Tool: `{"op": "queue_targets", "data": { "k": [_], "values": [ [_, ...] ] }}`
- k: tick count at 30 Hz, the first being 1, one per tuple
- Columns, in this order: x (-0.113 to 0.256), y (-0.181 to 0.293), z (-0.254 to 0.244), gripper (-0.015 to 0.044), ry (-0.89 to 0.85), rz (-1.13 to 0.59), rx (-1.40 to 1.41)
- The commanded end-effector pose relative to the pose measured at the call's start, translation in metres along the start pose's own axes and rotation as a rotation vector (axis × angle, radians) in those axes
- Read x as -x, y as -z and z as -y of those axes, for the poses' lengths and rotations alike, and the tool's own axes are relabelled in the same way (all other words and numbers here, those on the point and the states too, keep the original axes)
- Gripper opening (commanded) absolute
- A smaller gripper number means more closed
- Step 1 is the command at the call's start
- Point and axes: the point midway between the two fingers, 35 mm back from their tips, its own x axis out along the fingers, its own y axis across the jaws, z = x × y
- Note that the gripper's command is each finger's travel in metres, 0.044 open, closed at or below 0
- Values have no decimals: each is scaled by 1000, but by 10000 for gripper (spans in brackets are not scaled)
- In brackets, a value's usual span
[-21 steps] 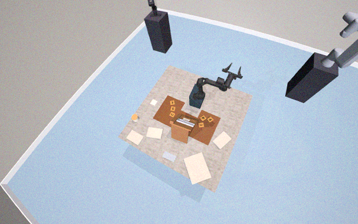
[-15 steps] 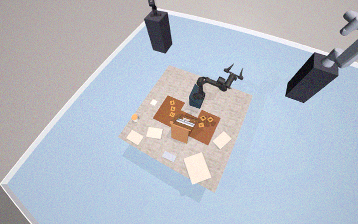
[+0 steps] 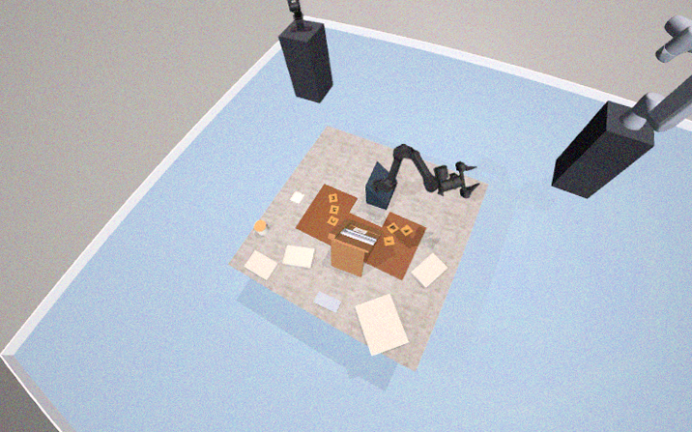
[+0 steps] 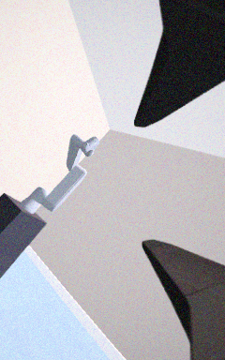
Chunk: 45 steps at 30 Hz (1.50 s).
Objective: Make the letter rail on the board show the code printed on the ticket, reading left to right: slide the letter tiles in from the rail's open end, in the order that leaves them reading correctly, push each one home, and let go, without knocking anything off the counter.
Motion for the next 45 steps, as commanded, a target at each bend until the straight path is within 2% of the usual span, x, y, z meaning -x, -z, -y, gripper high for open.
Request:
{"op": "queue_targets", "data": {
  "k": [1, 8, 15, 22, 28, 33, 37, 41, 45],
  "values": [
    [23, -3, -63, 440, -201, -24, -162],
    [97, -1, -155, 440, -544, -194, -461],
    [206, -3, -216, 440, -825, -474, -749],
    [329, -18, -233, 440, -995, -877, -1034],
    [428, -47, -215, 440, -1006, -1310, -1265],
    [498, -86, -183, 440, -876, -1732, -1442],
    [537, -124, -152, 440, -653, -2074, -1559],
    [562, -168, -121, 440, -298, -2397, -1645],
    [570, -213, -96, 440, 221, -2657, -1689]
  ]
}}
